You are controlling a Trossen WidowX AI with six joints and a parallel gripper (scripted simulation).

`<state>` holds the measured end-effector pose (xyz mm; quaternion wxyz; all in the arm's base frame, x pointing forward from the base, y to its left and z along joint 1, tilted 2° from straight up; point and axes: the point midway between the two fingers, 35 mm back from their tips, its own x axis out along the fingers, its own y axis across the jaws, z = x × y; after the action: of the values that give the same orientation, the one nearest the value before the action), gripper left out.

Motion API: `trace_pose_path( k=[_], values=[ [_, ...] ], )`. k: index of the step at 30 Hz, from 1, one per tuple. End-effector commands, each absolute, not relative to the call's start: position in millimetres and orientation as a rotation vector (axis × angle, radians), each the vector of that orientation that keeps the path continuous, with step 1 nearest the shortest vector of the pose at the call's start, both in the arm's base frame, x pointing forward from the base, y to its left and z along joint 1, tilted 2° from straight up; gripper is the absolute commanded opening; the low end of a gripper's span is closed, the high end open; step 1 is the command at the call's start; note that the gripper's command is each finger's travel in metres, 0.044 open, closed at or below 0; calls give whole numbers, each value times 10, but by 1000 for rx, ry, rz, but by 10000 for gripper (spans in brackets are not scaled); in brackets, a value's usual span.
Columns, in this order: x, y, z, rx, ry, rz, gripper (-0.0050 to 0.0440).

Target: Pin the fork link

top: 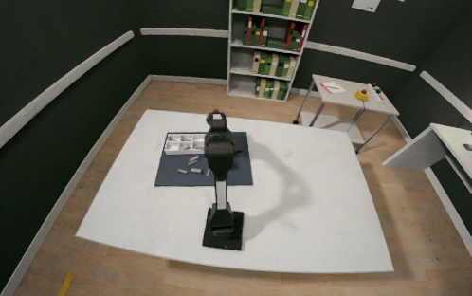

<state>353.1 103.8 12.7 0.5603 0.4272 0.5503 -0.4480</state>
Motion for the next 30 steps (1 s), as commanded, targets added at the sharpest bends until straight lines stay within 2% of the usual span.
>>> trace_pose_path(
  k=[1,30],
  values=[
    [3541,1044,168,1015,1289,-1046,-50],
    [3551,999,179,1017,1287,-1045,-50]
  ],
)
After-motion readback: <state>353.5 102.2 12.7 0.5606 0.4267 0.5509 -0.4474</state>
